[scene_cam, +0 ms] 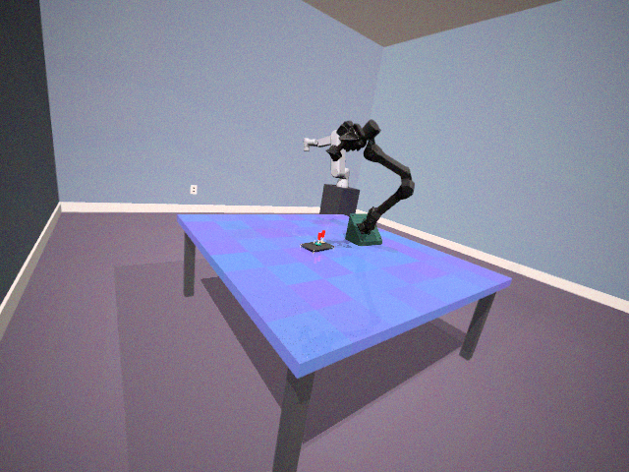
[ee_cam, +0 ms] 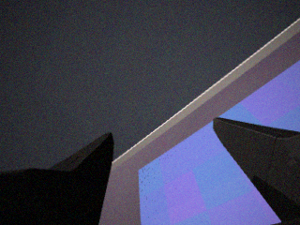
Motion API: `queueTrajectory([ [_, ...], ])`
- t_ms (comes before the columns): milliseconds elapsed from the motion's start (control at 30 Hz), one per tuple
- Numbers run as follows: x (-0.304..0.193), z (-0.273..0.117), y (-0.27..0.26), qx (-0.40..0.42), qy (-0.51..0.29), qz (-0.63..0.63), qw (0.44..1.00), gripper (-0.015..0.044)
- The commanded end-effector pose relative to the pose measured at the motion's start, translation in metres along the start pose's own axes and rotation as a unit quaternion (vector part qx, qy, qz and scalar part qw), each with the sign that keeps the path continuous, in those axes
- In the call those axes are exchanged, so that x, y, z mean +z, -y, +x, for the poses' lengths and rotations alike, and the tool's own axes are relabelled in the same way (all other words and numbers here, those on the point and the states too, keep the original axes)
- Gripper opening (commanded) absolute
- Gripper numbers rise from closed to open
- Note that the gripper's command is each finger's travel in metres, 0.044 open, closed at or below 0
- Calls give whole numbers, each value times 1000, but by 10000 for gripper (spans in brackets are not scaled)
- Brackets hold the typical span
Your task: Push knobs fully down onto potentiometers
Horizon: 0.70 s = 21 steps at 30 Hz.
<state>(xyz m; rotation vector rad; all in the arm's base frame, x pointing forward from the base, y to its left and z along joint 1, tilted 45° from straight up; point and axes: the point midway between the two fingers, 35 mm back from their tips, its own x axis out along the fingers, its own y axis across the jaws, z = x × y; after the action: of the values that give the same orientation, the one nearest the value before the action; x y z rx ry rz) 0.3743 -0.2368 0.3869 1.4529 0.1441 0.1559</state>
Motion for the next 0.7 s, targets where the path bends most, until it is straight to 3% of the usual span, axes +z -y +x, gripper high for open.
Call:
queueTrajectory([
  [0,0,0,1,-1,0,-1,1000,374],
  [467,-9,22,84,-102,-30,-97,990,6],
  [667,-20,27,121,-146,-63,-141,977,0],
])
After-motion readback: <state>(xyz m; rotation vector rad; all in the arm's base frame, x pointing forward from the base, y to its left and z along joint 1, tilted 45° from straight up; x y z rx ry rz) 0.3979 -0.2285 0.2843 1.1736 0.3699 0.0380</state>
